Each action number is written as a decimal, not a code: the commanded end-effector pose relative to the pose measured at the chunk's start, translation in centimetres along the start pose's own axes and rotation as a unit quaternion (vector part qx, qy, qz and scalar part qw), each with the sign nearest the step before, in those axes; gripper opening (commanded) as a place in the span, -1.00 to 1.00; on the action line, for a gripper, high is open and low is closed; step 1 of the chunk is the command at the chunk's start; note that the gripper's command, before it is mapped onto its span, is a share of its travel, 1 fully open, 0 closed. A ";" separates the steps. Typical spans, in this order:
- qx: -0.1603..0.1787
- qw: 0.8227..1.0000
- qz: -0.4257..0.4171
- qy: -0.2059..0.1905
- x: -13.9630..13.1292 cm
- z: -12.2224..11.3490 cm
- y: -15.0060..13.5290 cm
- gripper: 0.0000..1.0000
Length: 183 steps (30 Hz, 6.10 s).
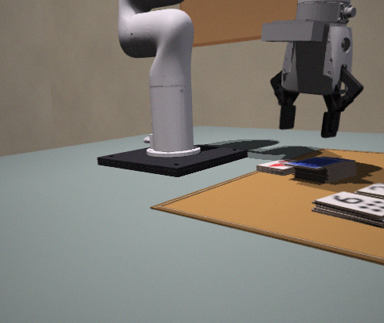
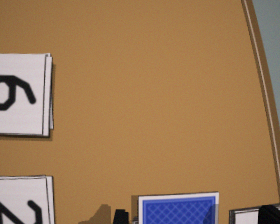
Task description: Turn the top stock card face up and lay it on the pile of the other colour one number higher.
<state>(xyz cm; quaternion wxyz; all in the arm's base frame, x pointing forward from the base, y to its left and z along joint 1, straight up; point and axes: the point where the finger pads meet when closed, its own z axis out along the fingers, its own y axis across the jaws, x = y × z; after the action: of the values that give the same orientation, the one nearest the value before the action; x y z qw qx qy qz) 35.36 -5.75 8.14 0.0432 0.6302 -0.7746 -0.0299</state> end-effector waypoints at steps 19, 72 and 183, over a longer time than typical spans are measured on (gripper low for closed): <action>0.044 0.980 -0.011 -0.194 1.1 -0.7 0.7 0.73; 0.043 0.978 -0.012 -0.205 1.0 4.6 0.3 0.73; 0.043 0.978 -0.012 -0.205 0.7 5.8 0.0 0.50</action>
<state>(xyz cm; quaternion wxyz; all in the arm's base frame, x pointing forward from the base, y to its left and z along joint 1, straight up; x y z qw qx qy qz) 34.46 -6.41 2.35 -0.1435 0.6209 -0.7602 -0.1266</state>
